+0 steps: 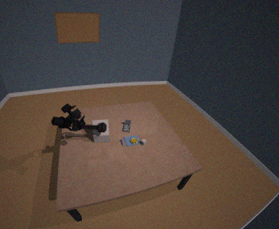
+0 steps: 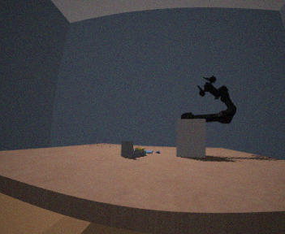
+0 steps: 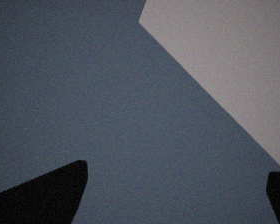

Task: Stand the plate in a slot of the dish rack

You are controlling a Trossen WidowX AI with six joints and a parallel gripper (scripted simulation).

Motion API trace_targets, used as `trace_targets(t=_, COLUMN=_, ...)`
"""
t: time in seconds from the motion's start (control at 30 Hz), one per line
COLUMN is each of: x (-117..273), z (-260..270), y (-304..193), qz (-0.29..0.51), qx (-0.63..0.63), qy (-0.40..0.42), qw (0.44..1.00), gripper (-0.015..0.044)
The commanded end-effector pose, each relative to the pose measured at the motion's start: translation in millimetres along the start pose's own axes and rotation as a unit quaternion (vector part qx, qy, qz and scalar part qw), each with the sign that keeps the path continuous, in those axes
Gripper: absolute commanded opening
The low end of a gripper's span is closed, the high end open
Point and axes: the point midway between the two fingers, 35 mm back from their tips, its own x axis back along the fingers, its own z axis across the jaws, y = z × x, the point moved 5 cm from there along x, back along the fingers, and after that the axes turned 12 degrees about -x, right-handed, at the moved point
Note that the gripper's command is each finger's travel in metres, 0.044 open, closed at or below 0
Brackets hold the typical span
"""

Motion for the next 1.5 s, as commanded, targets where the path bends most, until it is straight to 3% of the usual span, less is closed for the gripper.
trace_targets(t=0.0, x=-1.0, z=0.8, y=-0.1, qz=0.0, qx=-0.002, qy=0.002, qw=1.0, gripper=0.04)
trace_targets(t=0.67, x=-102.1, z=98.4, y=1.3, qz=0.003, qx=-0.238, qy=0.19, qw=0.953, gripper=0.04)
trace_targets(t=1.47, x=-186.9, z=268.0, y=55.8, qz=0.094, qx=-0.454, qy=0.448, qw=0.764, gripper=0.04)
